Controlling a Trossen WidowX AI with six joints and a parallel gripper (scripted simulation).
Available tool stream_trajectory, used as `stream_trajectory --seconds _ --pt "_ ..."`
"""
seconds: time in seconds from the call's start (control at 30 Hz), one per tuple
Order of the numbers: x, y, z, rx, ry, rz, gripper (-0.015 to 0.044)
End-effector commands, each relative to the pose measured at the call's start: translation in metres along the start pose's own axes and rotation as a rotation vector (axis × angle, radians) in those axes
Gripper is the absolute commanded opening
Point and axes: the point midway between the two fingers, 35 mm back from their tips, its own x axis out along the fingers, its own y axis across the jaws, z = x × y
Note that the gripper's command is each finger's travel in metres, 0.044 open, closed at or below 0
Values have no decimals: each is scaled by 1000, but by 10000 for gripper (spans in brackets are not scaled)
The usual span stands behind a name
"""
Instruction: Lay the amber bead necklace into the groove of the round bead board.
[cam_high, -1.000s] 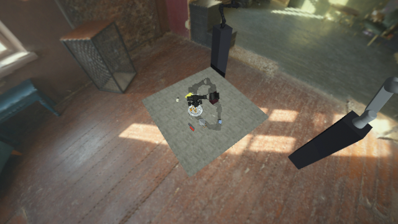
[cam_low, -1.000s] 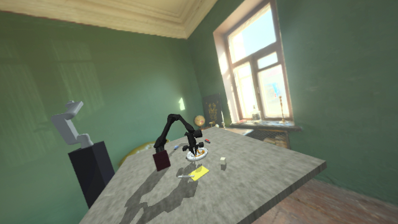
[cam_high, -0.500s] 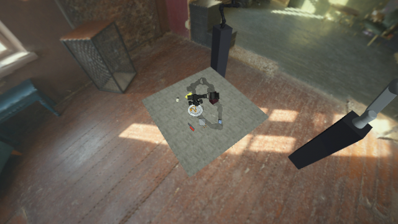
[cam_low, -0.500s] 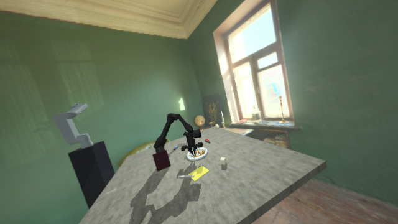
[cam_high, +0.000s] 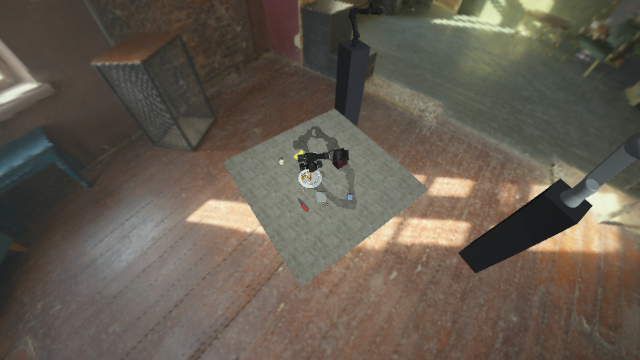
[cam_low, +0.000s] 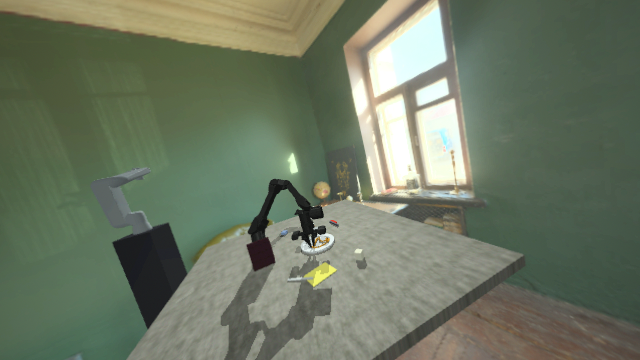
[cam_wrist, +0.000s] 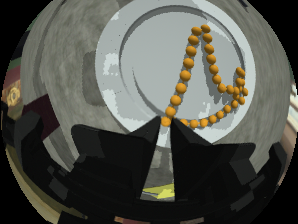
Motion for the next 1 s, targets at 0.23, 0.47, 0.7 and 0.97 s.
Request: stream_trajectory --seconds 0.23,0.47,0.7,0.97 --pt "0 0 0 -1 0 -1 315" --pt "-5 0 -1 5 1 1 440" --pt "-5 0 -1 4 1 1 440" --pt "-5 0 -1 4 1 1 440"
